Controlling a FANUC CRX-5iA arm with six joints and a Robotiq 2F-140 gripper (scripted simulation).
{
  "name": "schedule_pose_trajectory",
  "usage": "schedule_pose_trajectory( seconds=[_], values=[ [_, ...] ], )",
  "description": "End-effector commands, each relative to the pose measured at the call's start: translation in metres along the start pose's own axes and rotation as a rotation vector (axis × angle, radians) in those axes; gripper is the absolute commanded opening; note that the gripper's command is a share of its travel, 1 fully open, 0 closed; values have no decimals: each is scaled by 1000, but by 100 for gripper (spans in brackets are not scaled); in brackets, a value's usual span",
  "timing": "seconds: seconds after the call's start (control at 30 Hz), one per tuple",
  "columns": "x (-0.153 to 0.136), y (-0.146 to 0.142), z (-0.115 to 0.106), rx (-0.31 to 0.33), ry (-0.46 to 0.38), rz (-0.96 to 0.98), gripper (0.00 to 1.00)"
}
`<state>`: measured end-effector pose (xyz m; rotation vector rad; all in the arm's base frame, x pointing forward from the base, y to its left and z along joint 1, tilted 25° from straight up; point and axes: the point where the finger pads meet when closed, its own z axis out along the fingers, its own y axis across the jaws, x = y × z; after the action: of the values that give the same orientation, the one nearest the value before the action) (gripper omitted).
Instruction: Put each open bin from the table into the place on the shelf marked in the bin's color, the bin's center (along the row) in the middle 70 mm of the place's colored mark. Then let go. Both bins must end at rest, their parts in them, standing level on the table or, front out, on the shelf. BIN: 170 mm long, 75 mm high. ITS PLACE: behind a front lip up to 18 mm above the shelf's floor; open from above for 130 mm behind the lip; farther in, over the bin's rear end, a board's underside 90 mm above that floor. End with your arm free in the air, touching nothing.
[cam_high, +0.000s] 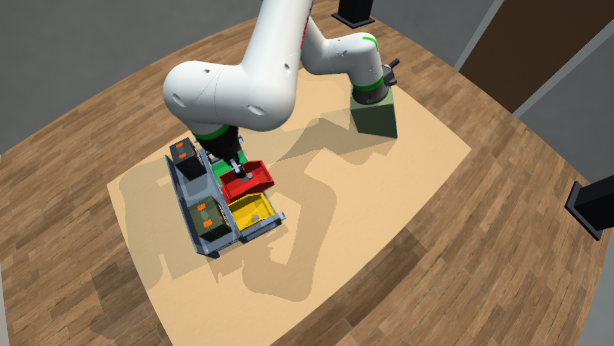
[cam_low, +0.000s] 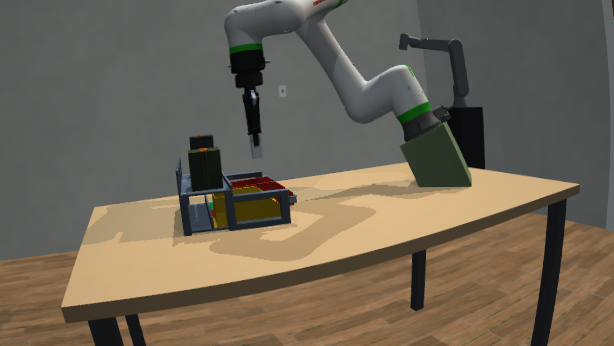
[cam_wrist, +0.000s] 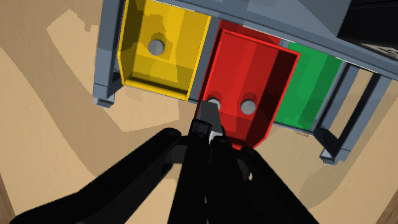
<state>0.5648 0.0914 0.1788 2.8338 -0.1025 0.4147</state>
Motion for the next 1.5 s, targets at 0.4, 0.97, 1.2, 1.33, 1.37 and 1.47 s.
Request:
schedule_pose_trajectory(
  seconds=[0.4,0.97,1.2,1.33,1.37,1.47],
  values=[
    [0,0,0,0,1,-7,0],
    [-44,17,9,-7,15,-597,0],
    [-63,25,14,-12,21,-840,0],
    [-74,29,18,-15,23,-994,0],
    [-77,31,19,-16,24,-1033,0],
    [-86,34,22,-19,26,-1149,0]
  ],
)
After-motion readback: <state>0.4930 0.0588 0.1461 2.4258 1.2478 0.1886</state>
